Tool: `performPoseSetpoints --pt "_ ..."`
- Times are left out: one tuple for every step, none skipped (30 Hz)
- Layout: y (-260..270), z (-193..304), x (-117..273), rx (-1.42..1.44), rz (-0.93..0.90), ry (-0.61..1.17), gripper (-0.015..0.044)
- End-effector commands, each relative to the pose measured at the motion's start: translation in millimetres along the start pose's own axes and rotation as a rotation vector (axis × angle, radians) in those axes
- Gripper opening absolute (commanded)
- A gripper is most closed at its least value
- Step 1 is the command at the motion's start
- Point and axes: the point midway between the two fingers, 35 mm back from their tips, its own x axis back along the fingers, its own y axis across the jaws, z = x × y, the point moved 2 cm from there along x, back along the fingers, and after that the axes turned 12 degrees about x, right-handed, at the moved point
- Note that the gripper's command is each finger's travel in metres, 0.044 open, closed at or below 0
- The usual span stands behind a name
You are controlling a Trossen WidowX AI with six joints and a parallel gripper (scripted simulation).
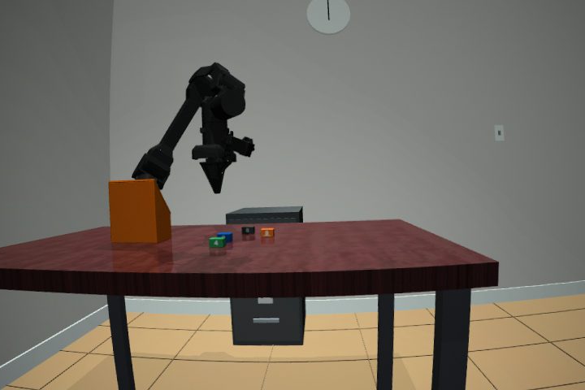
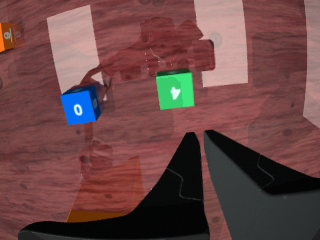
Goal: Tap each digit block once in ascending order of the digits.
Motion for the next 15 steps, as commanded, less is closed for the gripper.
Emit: performPoseSetpoints --pt "2 0 8 0.008 -0.007 0.012 0.0020" --pt "2 0 8 0.008 -0.007 0.012 0.0020" --pt "5 -2 9 0.007 -0.006 0.013 0.0020" --pt "11 -8 10 0.005 -0.001 0.014 0.0020" --pt "23 -19 11 0.003 0.006 0.017 0.0020" --pt "38 -31 13 0.001 0.014 0.018 0.0020" --pt "53 -42 14 -0.001 0.020 0.019 0.0020" --pt "70 -52 15 -0.002 0.025 0.019 0.0020" --pt "87 -61 16 -0.002 0.028 0.018 0.0020" --pt "104 -69 16 -0.002 0.030 0.017 0.0020" --pt "123 -76 15 -0.002 0.030 0.016 0.0020" --pt "141 -82 15 -0.002 0.028 0.014 0.0020" --pt "160 -86 15 -0.001 0.024 0.012 0.0020" --pt "179 -89 14 0.000 0.019 0.011 0.0020" --pt "198 -91 13 0.001 0.012 0.009 0.0020"
